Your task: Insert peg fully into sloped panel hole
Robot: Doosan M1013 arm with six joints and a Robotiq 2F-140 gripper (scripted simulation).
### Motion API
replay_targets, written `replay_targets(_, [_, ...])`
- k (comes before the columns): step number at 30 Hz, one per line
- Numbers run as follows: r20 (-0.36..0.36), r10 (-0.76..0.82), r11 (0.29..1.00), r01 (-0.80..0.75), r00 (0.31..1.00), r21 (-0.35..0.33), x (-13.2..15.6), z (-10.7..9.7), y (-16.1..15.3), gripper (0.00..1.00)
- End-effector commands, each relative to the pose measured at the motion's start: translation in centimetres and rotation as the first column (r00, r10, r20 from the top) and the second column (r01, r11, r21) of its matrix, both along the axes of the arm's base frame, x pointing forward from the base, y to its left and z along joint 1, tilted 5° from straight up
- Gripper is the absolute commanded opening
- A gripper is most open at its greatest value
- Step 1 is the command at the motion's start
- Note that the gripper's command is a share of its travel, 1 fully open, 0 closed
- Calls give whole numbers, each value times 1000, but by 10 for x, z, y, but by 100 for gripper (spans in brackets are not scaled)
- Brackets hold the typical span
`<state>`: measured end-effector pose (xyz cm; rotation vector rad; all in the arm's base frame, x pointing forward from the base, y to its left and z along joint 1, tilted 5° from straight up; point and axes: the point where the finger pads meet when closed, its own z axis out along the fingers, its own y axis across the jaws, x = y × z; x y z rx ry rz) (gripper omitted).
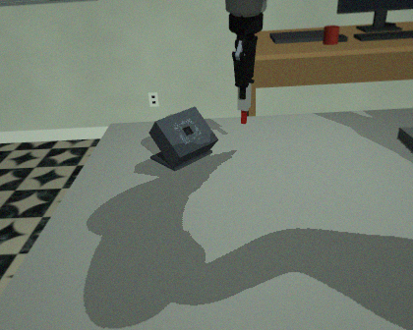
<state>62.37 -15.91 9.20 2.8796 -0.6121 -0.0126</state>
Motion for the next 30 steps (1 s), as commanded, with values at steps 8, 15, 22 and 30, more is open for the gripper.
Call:
replay_targets(8, [-12,138,988,-139,990,-74,6,2,7,0])
replay_targets(15, [-30,252,958,-254,967,-132,12,5,15,0])
replay_targets(22, [-53,363,911,-366,930,-188,20,10,24,0])
replay_targets(30, [-77,453,858,-458,888,-232,28,14,33,0])
